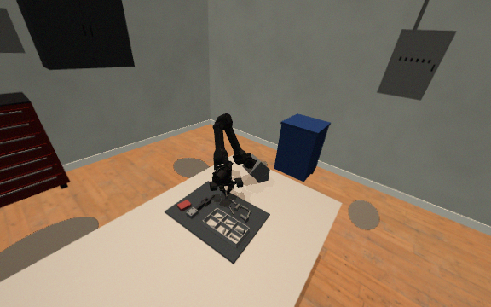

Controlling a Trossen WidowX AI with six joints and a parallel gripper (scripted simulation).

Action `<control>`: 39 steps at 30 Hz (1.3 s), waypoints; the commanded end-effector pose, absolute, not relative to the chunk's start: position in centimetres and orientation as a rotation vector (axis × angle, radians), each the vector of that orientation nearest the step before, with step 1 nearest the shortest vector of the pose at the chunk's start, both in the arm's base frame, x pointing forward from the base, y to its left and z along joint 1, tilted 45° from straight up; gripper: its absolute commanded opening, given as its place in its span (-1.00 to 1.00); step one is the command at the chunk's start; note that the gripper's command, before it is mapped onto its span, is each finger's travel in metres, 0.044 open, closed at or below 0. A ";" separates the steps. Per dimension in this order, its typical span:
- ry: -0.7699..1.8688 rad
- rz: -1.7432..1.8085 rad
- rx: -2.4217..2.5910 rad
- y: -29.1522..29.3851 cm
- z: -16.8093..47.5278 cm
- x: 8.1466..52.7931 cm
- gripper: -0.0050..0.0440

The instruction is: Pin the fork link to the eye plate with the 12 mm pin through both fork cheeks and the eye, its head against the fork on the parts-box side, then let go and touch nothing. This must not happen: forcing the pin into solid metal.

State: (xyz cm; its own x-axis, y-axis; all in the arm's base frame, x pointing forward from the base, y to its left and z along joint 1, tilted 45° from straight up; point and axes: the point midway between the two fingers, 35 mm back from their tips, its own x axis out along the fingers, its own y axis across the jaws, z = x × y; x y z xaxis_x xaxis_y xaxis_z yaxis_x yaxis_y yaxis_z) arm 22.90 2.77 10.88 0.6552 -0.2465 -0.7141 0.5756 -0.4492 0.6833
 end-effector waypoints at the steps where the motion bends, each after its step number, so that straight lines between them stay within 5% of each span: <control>1: 0.256 -0.952 1.817 2.9 11.6 22.8 -0.72; 39: 0.318 -0.910 1.684 3.1 11.8 22.2 -0.72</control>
State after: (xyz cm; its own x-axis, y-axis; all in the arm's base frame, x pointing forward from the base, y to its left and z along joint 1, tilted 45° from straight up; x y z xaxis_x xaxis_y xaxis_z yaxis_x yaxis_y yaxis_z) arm 22.17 3.11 11.68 0.6623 -0.2421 -0.7090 0.6253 -0.3428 0.7011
